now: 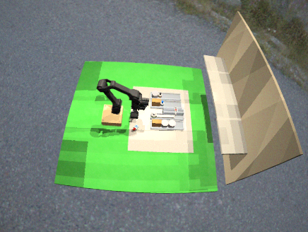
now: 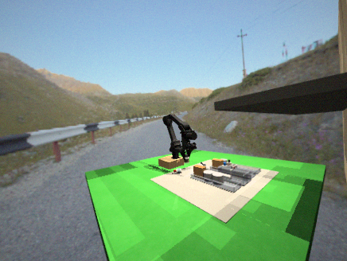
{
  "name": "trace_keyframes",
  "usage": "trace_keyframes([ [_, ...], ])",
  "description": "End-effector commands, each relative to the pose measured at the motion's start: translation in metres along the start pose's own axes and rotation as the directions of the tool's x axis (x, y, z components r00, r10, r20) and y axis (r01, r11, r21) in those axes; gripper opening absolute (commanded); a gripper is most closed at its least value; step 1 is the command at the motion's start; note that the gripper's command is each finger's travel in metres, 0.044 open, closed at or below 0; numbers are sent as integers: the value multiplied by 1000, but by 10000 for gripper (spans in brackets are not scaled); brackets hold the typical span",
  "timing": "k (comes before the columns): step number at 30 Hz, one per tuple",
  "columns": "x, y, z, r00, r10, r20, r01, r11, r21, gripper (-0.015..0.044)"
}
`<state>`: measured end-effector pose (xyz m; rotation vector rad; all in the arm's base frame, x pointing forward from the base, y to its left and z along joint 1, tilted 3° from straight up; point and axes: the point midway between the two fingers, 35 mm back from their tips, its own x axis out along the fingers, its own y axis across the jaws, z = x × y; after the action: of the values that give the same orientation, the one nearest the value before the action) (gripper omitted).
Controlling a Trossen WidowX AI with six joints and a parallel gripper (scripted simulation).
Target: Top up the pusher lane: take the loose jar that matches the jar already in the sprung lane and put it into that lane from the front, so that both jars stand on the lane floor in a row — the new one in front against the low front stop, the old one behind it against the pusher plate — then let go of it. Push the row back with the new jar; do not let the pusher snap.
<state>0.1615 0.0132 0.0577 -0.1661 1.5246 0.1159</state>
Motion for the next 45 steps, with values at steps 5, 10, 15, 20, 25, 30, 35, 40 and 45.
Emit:
trace_keyframes([
  [5,-43,3,-2,1000,-4,12,4,1000,3,0],
  [10,-56,4,-5,1000,-3,12,3,1000,3,0],
  [15,-54,4,9,1000,-3,13,3,1000,0,0],
  [20,-49,5,29,1000,-3,15,3,1000,-5,0],
  [25,-43,6,48,1000,-3,17,3,1000,-9,0],
  [30,-35,7,68,1000,-3,19,3,1000,-13,0],
  [35,-26,9,88,1000,-3,21,3,1000,-17,0],
  [40,-14,11,106,1000,-3,23,3,1000,-22,0],
  [45,-8,12,116,1000,-3,23,3,1000,-24,0],
])
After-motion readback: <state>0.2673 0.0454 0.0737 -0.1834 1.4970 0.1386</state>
